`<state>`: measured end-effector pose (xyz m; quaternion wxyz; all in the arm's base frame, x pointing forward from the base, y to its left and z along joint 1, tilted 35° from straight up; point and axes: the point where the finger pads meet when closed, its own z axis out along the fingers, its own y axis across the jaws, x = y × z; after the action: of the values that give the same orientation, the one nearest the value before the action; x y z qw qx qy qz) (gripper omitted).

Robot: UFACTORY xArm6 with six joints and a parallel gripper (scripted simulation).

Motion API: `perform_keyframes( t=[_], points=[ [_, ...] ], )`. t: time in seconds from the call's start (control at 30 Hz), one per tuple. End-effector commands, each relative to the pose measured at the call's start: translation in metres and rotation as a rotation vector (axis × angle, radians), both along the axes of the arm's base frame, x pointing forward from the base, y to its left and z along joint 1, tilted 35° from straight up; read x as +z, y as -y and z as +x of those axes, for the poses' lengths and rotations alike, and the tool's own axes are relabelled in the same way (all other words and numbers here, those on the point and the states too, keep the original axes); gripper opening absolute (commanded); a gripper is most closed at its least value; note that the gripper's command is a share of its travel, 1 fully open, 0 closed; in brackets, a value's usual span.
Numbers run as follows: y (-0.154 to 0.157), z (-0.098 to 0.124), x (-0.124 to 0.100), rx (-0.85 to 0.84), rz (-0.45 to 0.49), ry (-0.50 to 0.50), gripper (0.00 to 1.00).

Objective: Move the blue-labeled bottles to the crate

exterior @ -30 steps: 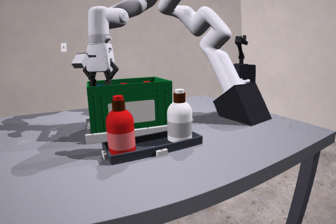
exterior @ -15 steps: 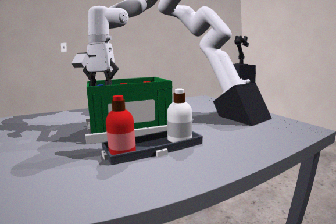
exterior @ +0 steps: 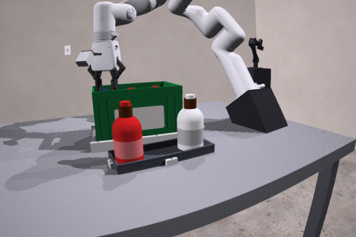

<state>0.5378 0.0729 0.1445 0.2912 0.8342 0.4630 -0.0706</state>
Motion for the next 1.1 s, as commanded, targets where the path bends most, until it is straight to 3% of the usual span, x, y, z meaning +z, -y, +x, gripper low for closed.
perform_keyframes(
  t=[0.0, 0.7, 1.07],
  points=[
    [-0.005, 0.000, 0.008, 0.001, 0.001, 0.004, 0.65],
    [-0.030, -0.007, 0.045, 0.001, 0.001, 0.004, 0.65],
    [-0.036, -0.009, 0.054, 0.001, 0.001, 0.004, 0.65]
  ],
)
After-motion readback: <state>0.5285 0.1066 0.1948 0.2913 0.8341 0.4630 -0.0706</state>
